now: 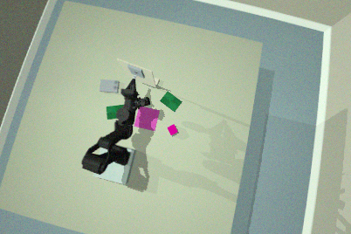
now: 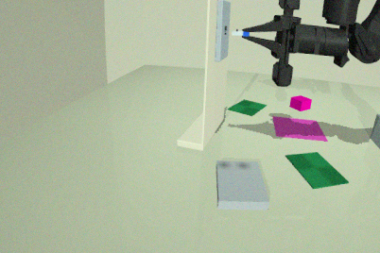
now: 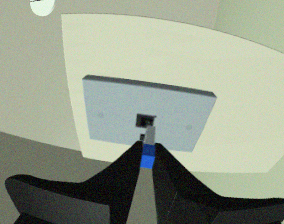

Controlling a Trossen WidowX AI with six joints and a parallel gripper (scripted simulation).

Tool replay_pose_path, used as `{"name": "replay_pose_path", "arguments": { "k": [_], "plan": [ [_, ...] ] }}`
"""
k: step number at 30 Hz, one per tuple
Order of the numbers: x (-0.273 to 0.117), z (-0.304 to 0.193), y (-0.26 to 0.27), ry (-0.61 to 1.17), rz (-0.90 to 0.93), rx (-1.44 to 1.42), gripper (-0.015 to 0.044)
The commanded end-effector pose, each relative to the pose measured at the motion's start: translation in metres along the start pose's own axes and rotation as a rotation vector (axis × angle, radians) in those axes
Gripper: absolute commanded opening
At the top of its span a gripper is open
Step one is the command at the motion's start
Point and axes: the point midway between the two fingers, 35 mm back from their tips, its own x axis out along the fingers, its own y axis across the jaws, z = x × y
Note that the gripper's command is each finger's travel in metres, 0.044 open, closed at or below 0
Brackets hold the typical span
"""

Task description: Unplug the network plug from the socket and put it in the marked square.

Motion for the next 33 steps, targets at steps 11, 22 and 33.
{"name": "replay_pose_path", "arguments": {
  "k": [11,22,33],
  "plan": [
    [-0.008,-0.002,0.000,0.002,0.000,0.003,0.0000],
    [-0.013,-0.003,0.000,0.002,-0.001,0.003,0.0000],
    [-0.018,-0.004,0.000,0.002,-0.001,0.003,0.0000]
  ]
}}
